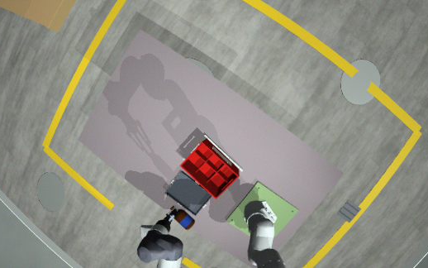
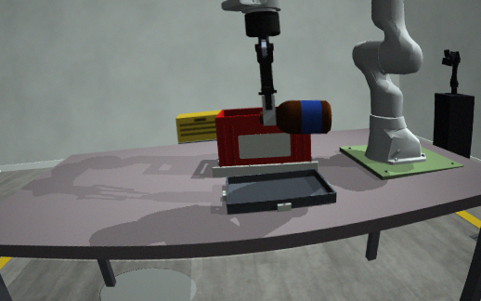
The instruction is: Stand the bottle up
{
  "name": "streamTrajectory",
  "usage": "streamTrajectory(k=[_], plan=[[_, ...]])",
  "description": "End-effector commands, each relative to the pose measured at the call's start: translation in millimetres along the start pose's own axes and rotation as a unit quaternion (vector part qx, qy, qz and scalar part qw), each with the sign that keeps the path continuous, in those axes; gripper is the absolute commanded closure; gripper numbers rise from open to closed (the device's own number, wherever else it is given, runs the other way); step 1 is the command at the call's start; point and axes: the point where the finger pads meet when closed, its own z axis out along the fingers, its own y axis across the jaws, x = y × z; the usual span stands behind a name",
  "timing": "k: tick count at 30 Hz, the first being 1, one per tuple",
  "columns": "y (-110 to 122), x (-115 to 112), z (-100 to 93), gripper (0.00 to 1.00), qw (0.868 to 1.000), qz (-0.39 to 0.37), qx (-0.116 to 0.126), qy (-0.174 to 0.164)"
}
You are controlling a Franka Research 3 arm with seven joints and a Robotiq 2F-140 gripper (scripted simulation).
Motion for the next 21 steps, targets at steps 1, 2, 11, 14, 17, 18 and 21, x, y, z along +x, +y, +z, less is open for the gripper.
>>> streamTrajectory(k=[1,2,11,14,17,18,21], plan=[[-0.5,1.3,-1.9,1.00,1.000,0.004,0.001,0.001],[-0.5,1.3,-1.9,1.00,1.000,0.004,0.001,0.001],[-0.5,1.3,-1.9,1.00,1.000,0.015,0.001,0.001],[-0.5,1.3,-1.9,1.00,1.000,0.031,0.001,0.001],[-0.5,1.3,-1.9,1.00,0.999,0.038,0.001,0.001],[-0.5,1.3,-1.9,1.00,0.999,0.045,0.001,0.001],[-0.5,1.3,-1.9,1.00,0.998,0.069,0.001,0.001]])
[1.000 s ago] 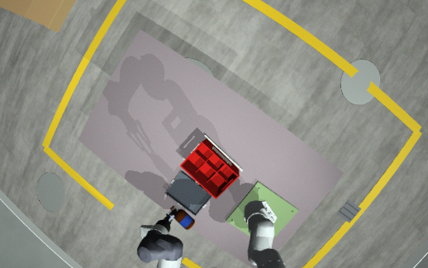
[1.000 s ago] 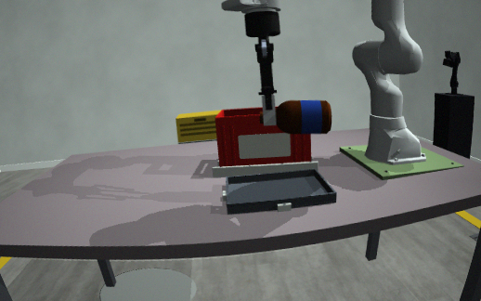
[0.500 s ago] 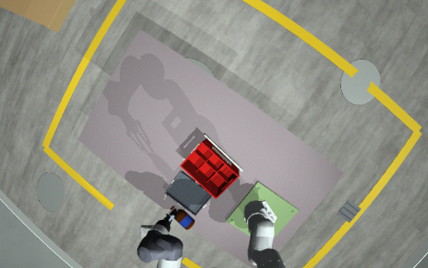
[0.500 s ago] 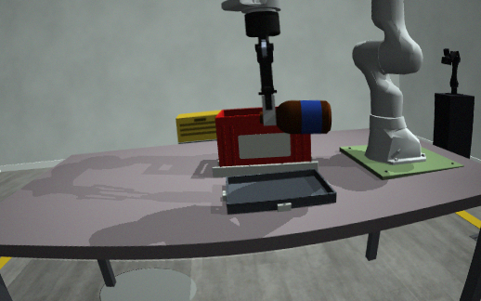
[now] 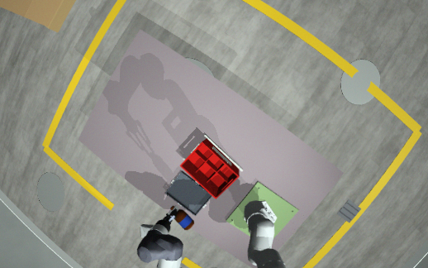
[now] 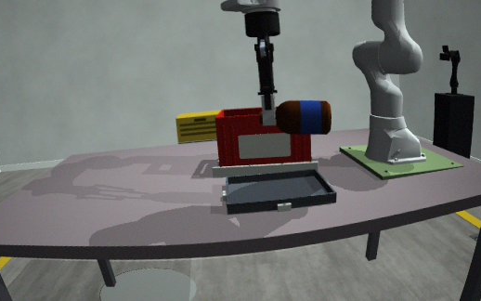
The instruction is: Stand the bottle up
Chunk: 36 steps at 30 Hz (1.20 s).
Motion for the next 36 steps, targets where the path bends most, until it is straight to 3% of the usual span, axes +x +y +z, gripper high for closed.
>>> streamTrajectory(k=[1,10,36], plan=[[-0.9,1.0,-1.9,1.00,0.999,0.049,0.001,0.001],[-0.9,1.0,-1.9,1.00,0.995,0.102,0.001,0.001],[-0.9,1.0,-1.9,1.00,0.994,0.106,0.001,0.001]])
